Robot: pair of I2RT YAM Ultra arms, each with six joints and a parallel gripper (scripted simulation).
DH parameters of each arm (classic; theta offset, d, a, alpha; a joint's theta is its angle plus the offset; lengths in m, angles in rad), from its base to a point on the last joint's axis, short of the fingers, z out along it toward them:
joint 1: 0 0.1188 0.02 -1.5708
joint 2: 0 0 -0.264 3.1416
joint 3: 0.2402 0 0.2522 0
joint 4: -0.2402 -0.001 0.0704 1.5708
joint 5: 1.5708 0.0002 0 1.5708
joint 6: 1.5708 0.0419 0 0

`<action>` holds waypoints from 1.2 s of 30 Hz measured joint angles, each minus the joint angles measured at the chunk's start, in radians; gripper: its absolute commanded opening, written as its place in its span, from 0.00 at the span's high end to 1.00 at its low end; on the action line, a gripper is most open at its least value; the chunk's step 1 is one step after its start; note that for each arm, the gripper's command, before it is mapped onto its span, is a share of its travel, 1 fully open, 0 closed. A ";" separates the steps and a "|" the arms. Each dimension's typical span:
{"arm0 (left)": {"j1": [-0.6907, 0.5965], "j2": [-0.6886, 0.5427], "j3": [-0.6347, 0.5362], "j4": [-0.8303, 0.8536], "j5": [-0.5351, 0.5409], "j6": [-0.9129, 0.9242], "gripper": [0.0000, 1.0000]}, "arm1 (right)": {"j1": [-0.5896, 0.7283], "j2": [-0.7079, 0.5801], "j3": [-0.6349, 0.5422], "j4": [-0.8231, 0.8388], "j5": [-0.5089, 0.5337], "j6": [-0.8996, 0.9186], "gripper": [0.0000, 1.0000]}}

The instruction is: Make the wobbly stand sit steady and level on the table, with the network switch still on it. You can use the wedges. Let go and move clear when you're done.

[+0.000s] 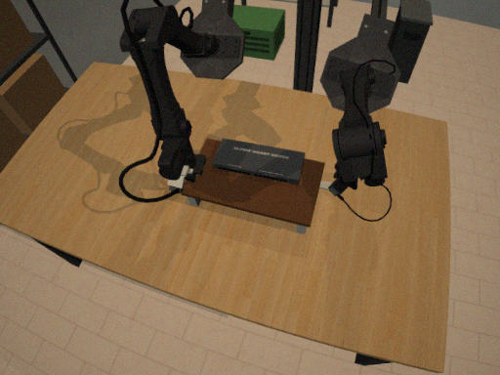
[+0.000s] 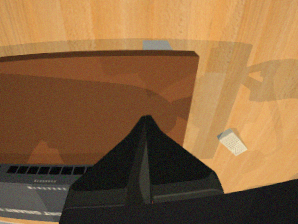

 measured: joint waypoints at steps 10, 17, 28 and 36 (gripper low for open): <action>0.000 0.000 0.000 0.000 0.000 0.000 1.00 | 0.000 -0.029 0.000 -0.034 0.002 0.002 1.00; -0.001 -0.003 0.002 -0.006 0.000 0.000 1.00 | 0.000 -0.031 -0.001 -0.040 0.003 0.003 1.00; -0.034 -0.161 0.057 -0.136 -0.090 0.002 1.00 | -0.009 -0.068 0.006 -0.013 -0.006 0.003 1.00; -0.101 -0.481 0.153 -0.385 -0.239 0.007 1.00 | -0.029 -0.166 0.021 0.037 -0.021 0.004 1.00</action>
